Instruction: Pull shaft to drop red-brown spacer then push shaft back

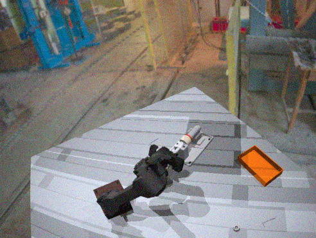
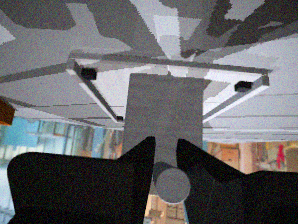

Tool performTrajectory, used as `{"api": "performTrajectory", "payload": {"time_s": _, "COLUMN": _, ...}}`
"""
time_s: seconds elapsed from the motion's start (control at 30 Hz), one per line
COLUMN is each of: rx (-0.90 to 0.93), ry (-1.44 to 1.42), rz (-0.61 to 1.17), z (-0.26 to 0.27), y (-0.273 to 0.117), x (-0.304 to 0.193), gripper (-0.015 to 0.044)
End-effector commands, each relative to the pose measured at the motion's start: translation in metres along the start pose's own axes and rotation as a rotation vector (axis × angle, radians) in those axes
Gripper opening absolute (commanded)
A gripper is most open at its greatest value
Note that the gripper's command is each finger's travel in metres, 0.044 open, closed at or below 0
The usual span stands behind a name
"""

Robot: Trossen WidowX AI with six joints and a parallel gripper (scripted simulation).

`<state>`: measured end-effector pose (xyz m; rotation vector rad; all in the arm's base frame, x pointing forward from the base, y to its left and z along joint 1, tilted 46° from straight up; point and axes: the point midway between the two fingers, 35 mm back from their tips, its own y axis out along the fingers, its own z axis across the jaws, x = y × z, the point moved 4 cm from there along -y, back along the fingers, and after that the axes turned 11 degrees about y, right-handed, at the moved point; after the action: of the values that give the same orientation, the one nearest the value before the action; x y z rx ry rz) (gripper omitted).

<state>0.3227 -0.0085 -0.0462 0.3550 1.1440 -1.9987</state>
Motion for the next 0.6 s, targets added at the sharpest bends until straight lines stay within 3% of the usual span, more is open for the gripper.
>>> {"api": "performTrajectory", "payload": {"time_s": 0.0, "rx": -0.002, "ry": -0.005, "rz": -0.001, "z": -0.0003, "y": -0.0012, "x": 0.0011, "gripper": 0.0000}}
{"api": "performTrajectory", "payload": {"time_s": 0.57, "rx": -0.002, "ry": -0.005, "rz": -0.001, "z": -0.0001, "y": -0.0029, "x": 0.0021, "gripper": 0.0000}}
